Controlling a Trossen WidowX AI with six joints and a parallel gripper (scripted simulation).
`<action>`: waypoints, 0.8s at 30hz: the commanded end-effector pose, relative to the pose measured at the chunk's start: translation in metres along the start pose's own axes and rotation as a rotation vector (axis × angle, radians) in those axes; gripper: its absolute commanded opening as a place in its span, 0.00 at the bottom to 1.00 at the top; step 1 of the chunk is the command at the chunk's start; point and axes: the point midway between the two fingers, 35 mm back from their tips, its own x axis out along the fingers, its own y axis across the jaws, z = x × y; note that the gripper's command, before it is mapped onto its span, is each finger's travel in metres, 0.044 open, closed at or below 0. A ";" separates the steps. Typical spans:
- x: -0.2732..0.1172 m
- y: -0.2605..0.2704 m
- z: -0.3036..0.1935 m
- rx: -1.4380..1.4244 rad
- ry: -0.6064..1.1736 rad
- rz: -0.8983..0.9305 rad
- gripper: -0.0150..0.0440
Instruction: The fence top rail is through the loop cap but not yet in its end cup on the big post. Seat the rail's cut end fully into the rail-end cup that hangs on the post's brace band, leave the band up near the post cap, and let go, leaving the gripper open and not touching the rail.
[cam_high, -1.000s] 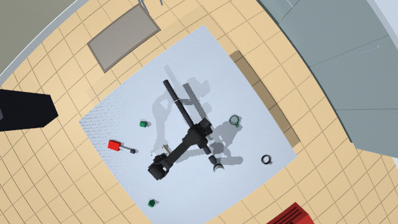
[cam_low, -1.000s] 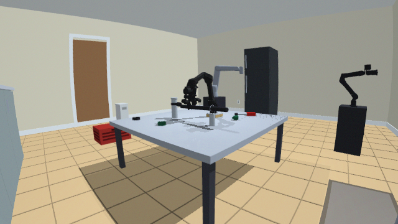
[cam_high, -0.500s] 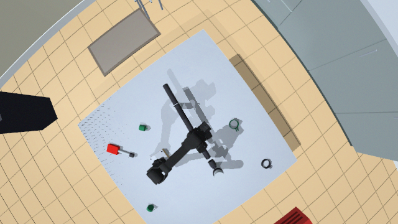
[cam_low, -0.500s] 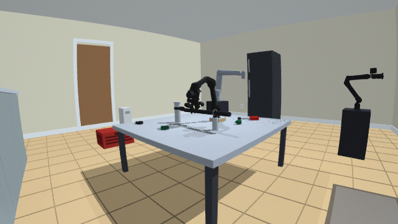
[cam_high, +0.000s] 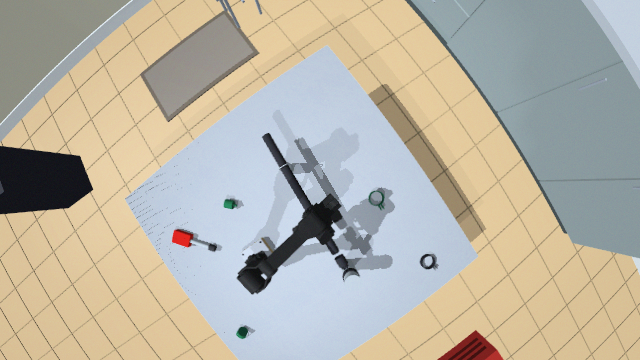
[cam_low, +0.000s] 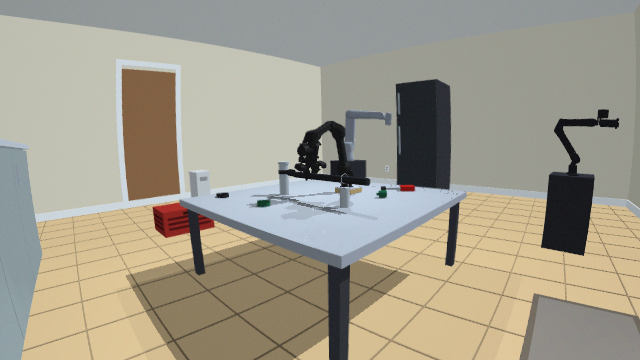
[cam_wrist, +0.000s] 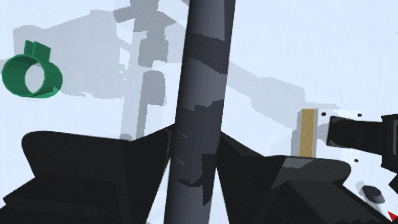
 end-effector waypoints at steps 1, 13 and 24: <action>-0.006 0.005 0.006 0.006 -0.006 0.017 0.25; -0.007 0.004 0.010 0.005 -0.005 0.014 0.25; 0.002 0.001 0.023 -0.002 -0.001 0.002 0.25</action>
